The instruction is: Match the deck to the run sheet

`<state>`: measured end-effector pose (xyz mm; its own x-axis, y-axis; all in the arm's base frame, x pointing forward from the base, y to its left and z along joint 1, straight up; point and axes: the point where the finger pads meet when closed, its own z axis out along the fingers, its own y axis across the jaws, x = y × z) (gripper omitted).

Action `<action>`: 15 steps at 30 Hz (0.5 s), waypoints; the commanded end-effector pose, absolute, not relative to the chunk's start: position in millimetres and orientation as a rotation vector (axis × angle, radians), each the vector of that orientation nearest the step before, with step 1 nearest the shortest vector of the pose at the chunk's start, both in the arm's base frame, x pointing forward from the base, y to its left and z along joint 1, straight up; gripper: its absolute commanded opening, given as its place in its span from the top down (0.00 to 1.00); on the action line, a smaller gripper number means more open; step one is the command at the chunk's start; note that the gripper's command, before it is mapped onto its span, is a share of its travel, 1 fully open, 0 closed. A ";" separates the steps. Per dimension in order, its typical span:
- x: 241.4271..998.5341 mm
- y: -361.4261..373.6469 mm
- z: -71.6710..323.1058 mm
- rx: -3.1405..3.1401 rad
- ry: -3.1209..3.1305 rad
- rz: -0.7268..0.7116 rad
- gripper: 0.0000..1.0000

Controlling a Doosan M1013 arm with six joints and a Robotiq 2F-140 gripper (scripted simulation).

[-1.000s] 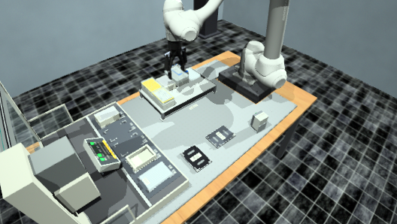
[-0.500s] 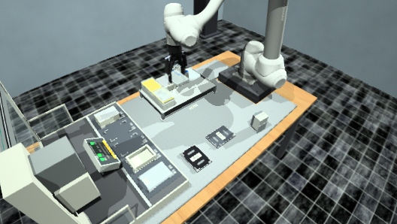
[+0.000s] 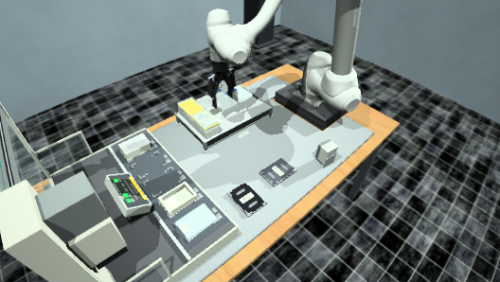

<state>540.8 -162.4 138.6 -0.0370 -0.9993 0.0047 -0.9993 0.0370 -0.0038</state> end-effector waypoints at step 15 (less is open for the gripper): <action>541.3 -162.6 115.6 2.180 -2.262 0.011 0.90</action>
